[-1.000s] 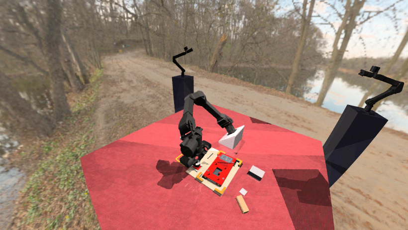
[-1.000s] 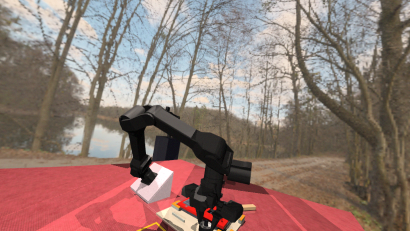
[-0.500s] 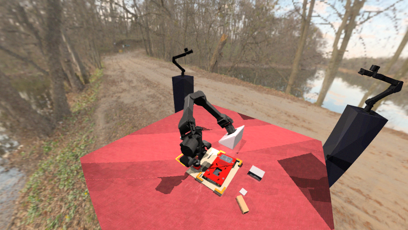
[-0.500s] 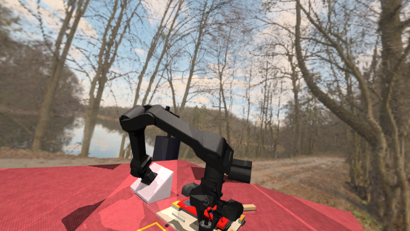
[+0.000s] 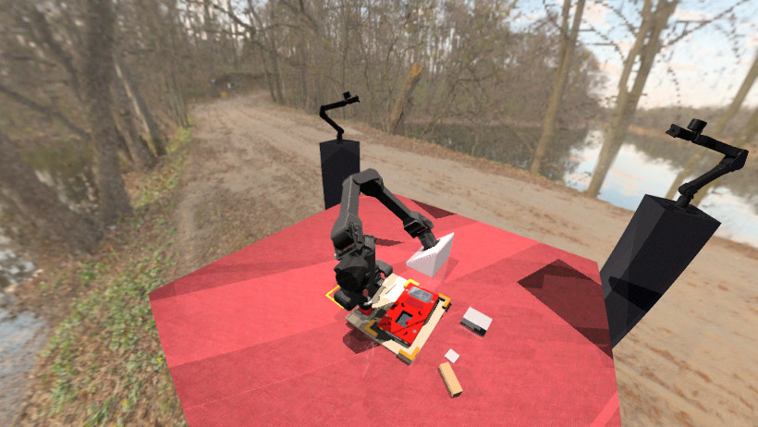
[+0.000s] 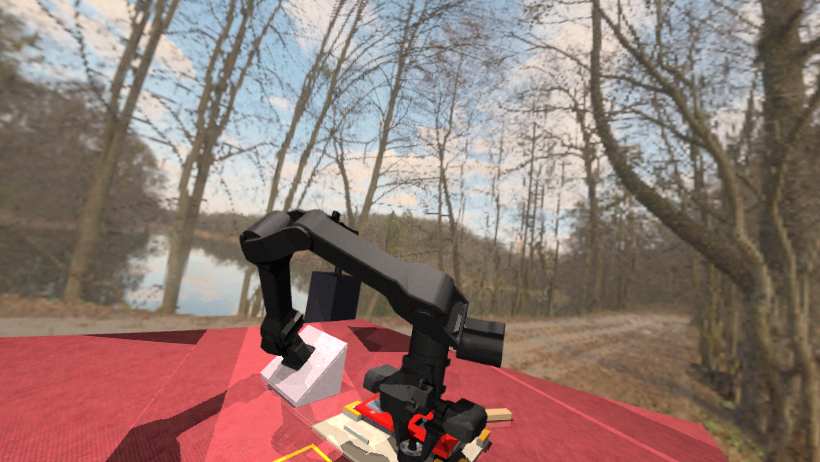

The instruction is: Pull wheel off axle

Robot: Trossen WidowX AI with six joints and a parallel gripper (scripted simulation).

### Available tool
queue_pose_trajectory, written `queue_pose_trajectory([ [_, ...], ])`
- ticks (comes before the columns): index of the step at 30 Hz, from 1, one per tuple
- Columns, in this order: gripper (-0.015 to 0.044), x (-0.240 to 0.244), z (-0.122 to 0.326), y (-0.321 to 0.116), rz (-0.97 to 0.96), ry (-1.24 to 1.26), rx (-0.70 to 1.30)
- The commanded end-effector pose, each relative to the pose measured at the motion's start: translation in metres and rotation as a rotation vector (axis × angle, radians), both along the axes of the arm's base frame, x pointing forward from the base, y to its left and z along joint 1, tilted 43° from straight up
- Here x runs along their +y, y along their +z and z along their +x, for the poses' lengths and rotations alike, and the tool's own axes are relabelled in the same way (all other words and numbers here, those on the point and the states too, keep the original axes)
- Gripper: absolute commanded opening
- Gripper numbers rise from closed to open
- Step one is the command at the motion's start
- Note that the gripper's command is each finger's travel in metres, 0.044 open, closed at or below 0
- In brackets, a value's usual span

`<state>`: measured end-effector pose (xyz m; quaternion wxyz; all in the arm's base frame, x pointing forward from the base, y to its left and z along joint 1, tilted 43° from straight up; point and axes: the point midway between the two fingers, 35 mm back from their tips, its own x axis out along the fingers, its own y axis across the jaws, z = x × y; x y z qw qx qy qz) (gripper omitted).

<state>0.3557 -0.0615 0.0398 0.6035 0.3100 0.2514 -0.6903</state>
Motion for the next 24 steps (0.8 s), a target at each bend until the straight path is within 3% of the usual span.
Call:
queue_pose_trajectory([
  [1,0.0,0.0042,0.0007,0.0032,0.002,0.003,-0.004],
  [24,0.0,0.0095,0.0013,0.0086,0.002,0.005,-0.003],
])
